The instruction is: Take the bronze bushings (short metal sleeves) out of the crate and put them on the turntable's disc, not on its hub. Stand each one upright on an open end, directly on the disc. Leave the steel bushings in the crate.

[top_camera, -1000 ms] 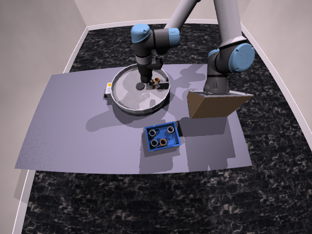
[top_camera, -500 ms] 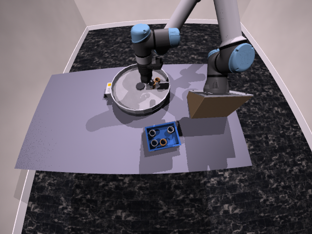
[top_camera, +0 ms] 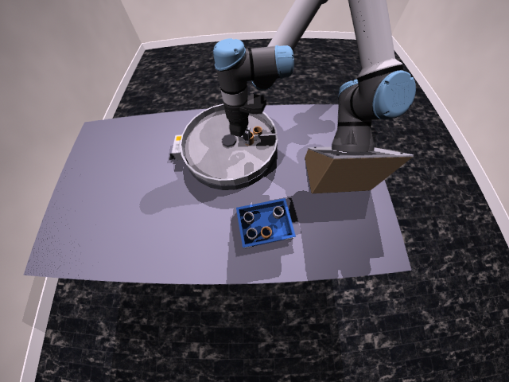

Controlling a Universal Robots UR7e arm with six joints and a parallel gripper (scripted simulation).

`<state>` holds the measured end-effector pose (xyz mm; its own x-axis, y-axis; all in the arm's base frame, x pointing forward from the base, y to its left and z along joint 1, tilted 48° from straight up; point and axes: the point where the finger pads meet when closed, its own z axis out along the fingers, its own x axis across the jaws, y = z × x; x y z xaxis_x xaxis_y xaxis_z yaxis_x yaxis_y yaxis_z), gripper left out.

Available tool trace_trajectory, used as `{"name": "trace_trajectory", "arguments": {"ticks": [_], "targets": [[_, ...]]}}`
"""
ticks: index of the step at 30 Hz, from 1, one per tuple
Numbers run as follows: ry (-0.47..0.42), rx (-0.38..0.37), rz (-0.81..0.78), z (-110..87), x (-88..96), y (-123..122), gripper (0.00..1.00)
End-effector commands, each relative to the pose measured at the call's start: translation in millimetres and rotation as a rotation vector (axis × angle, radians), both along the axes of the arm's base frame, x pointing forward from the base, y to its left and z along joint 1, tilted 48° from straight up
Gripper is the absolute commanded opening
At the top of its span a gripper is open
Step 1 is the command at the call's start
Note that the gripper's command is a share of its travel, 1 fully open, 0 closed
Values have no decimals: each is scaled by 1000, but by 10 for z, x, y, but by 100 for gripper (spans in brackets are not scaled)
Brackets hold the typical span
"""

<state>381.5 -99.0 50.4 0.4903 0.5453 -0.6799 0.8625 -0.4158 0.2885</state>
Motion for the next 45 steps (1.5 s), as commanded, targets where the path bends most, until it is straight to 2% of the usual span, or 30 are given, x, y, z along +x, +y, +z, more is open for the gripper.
{"name": "trace_trajectory", "arguments": {"ticks": [1, 12, 45], "targets": [[2, 1, -2, -36, -15, -42, 0], [2, 1, -2, -210, -49, -246, 0], [0, 1, -1, -204, -40, -242, 0]]}}
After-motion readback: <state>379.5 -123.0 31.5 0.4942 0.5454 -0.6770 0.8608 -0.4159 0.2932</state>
